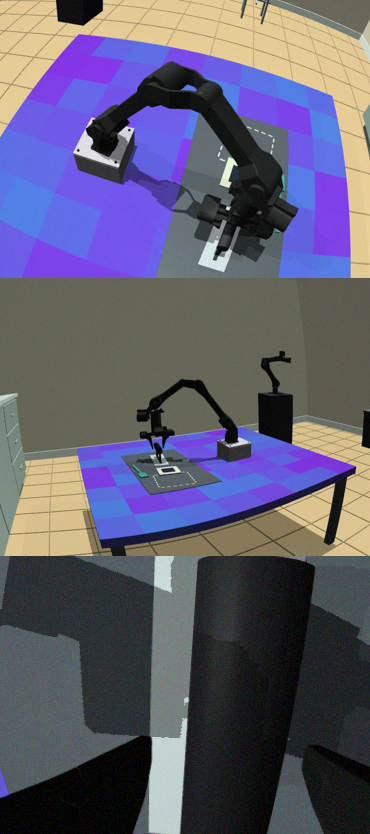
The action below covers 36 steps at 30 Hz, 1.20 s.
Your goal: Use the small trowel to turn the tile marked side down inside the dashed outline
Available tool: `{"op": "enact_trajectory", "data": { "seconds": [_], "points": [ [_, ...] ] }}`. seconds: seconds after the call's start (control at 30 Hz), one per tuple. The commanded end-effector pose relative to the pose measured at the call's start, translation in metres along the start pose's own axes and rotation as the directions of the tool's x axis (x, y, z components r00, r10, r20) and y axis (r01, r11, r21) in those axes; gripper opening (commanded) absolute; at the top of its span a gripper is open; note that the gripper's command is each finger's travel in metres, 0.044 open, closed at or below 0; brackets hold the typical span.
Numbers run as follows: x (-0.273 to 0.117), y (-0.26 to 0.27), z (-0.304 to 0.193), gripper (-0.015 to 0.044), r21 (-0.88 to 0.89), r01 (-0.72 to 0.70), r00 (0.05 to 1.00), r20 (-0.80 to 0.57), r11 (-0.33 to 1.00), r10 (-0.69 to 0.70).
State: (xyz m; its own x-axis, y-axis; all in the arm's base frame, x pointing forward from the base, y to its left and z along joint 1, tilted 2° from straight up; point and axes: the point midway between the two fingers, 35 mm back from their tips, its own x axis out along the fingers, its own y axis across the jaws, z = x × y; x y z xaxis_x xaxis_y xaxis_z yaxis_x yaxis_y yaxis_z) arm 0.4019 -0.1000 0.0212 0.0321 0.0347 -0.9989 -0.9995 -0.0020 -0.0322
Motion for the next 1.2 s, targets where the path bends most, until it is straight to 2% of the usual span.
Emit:
{"op": "enact_trajectory", "data": {
  "seconds": [0.0, 0.3, 0.43, 0.6, 0.63, 0.73, 1.17],
  "points": [
    [0.001, 0.000, 0.000, 0.0270, -0.006, -0.001, 1.000, 0.000, 1.000, 0.001],
    [-0.002, 0.000, 0.000, 0.0270, -0.006, -0.001, 1.000, 0.000, 1.000, 0.001],
    [-0.042, 0.003, 0.001, 0.0270, -0.006, -0.001, 1.000, 0.000, 1.000, 0.001],
    [-0.045, 0.003, 0.001, 0.0270, -0.006, -0.001, 1.000, 0.000, 1.000, 0.001],
    [-0.050, 0.000, 0.000, 0.0296, -0.001, 0.019, 1.000, -0.005, 1.000, -0.019],
    [-0.056, 0.000, 0.000, 0.0300, 0.002, 0.020, 1.000, -0.005, 1.000, -0.020],
    [-0.048, -0.004, -0.002, 0.0300, 0.351, 0.116, 0.993, -0.005, 0.929, -0.122]
  ]
}}
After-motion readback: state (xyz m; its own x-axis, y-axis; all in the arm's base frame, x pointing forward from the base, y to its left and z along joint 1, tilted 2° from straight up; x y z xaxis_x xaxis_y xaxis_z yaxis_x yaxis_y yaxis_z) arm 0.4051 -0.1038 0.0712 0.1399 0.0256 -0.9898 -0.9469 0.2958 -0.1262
